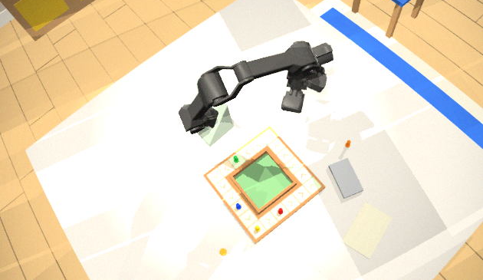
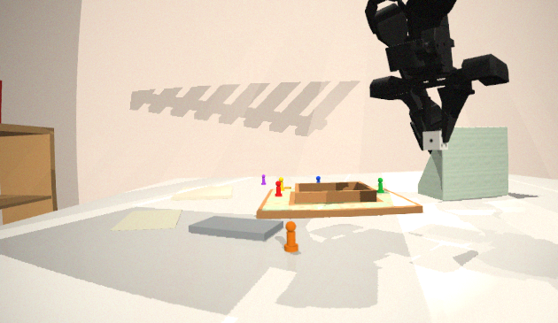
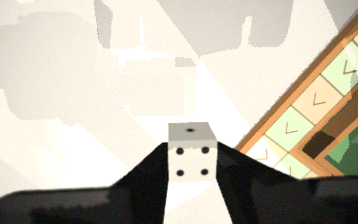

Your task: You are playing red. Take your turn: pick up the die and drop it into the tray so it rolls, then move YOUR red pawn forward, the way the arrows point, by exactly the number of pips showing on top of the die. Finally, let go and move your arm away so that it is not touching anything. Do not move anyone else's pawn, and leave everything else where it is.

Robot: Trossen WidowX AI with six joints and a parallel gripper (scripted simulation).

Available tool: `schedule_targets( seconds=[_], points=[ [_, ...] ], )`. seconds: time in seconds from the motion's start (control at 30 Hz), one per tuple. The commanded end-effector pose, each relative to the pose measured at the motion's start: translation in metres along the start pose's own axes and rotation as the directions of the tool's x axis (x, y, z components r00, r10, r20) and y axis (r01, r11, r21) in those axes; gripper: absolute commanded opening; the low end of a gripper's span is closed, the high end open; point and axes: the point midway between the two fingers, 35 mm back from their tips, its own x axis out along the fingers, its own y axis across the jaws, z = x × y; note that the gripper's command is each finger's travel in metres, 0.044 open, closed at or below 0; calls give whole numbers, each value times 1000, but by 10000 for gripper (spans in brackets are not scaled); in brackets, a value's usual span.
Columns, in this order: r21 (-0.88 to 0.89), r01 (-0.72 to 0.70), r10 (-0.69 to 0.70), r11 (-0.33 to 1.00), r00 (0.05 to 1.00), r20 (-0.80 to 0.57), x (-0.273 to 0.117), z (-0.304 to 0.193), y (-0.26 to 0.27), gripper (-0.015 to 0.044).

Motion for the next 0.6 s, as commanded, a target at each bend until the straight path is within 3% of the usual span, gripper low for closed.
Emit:
schedule_targets(
  seconds=[0.0, 0.57],
  points=[
    [14, -2, 2, 1000, 1000, -7, -13, -2, -1, 0],
    [-303, -20, 25, 953, 1000, 12, -14, 7, -93, 0]
  ],
)
